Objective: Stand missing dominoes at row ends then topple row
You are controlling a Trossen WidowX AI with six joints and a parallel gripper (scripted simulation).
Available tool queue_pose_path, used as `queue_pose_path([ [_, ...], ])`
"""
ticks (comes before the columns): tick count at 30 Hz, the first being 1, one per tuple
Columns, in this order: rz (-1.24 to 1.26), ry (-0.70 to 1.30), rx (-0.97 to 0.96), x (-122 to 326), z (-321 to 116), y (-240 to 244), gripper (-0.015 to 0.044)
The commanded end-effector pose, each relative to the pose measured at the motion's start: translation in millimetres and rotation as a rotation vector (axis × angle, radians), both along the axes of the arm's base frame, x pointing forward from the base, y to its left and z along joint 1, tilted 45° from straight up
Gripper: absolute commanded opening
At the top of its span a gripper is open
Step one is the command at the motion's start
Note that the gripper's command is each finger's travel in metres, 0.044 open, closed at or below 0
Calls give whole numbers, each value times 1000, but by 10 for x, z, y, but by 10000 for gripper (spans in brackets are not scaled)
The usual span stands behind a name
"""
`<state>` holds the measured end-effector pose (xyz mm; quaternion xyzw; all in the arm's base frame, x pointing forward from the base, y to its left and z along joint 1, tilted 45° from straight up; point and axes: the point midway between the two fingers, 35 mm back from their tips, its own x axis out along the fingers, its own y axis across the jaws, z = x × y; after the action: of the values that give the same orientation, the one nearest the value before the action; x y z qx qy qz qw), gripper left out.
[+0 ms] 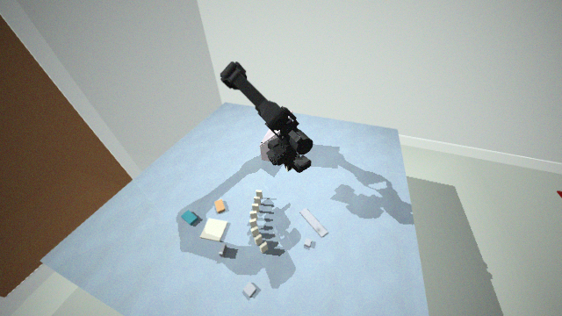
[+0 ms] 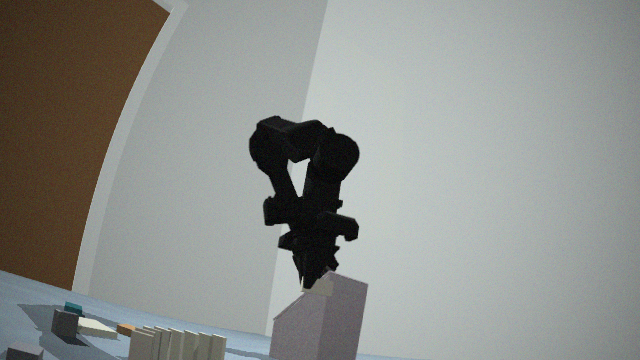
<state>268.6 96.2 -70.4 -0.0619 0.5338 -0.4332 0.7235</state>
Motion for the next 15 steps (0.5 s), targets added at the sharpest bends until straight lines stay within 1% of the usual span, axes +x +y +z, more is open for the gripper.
queue_pose_path([
  [1, 86, 107, -7, -54, -30, 54, 26],
  [15, 1195, 1166, -73, -499, -511, 541, 26],
])
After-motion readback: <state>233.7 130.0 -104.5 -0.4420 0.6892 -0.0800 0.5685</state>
